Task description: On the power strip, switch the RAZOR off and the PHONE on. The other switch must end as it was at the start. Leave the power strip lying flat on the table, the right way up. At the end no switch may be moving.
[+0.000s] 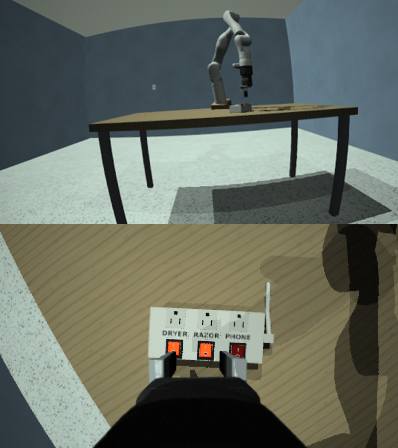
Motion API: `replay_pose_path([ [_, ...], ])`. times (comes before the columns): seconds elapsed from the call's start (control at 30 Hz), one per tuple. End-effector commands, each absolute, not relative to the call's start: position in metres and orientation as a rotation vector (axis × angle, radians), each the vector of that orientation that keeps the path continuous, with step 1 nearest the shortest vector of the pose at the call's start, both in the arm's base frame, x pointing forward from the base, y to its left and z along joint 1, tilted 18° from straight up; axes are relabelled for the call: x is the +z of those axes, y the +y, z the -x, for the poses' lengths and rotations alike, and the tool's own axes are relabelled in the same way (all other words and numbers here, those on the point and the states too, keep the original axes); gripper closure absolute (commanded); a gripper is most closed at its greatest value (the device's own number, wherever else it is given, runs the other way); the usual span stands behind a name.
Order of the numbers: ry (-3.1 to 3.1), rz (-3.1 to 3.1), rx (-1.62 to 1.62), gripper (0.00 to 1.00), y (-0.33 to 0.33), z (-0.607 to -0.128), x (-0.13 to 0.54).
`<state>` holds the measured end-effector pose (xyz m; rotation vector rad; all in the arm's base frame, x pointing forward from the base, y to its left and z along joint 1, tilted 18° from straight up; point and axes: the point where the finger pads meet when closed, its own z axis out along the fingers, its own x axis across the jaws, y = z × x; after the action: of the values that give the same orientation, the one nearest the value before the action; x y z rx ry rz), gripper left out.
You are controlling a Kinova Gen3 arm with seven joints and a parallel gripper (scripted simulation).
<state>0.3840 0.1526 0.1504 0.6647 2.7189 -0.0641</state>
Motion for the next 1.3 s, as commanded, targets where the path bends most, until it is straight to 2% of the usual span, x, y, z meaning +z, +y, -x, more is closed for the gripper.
replay_pose_path([
  [0.0, 2.719, -0.664, -0.067, 0.0, 0.1525, -0.3839, 0.1498],
  [1.27, 2.742, -0.64, -0.08, 0.0, 0.1569, -0.3777, 0.1414],
])
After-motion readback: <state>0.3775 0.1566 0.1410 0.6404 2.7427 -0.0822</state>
